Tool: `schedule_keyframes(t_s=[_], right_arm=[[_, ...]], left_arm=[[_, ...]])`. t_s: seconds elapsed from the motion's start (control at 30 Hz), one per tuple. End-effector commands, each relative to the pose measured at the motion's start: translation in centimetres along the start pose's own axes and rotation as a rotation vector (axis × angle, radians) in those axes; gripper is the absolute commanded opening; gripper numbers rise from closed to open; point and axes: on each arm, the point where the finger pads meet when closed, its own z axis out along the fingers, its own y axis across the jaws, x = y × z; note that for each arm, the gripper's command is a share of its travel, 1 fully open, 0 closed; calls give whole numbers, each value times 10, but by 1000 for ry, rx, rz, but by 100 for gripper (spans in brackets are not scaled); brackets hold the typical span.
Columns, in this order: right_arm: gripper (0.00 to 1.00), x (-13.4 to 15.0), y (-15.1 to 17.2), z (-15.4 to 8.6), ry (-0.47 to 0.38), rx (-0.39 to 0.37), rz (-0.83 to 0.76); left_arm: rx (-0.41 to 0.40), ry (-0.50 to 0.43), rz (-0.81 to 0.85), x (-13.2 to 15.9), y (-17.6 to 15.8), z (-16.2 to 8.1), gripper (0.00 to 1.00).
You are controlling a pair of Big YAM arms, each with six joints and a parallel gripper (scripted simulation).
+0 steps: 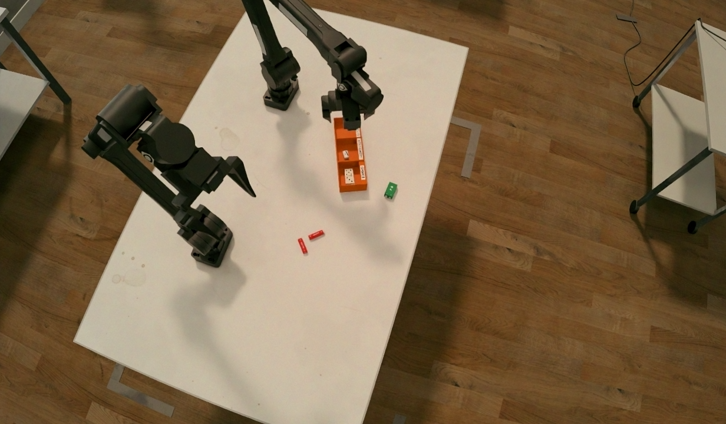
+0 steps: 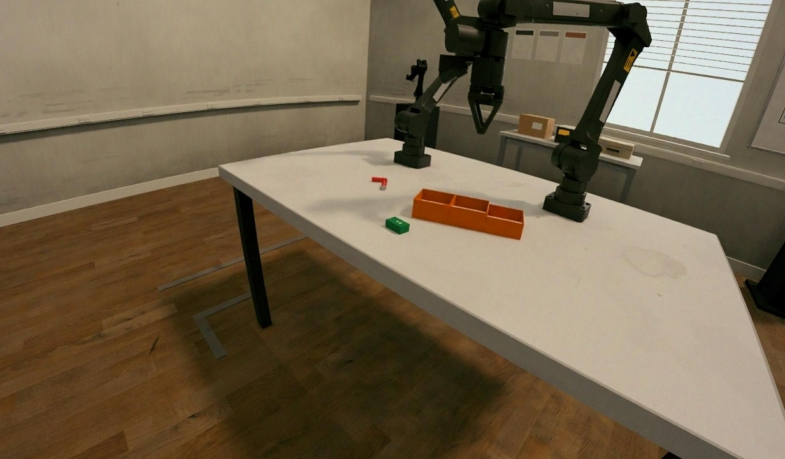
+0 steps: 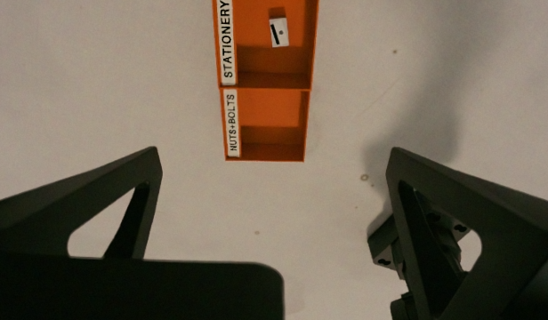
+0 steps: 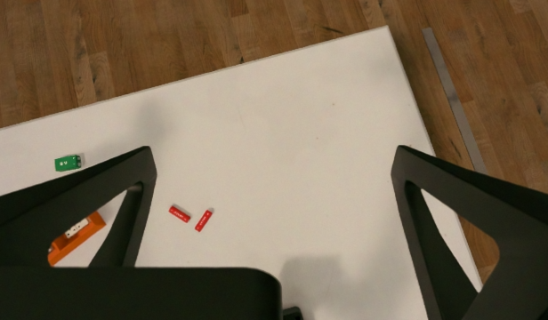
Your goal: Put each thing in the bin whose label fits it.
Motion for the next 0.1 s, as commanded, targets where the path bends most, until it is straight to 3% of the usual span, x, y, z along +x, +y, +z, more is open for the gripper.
schedule_keyframes(t_s=[0.0,0.07], right_arm=[[100,-18,3,-29,-94,-8,-15],[100,-18,3,-29,-94,-8,-15]], left_arm=[[-19,-28,4,-7,4,-12,100],[-19,-28,4,-7,4,-12,100]])
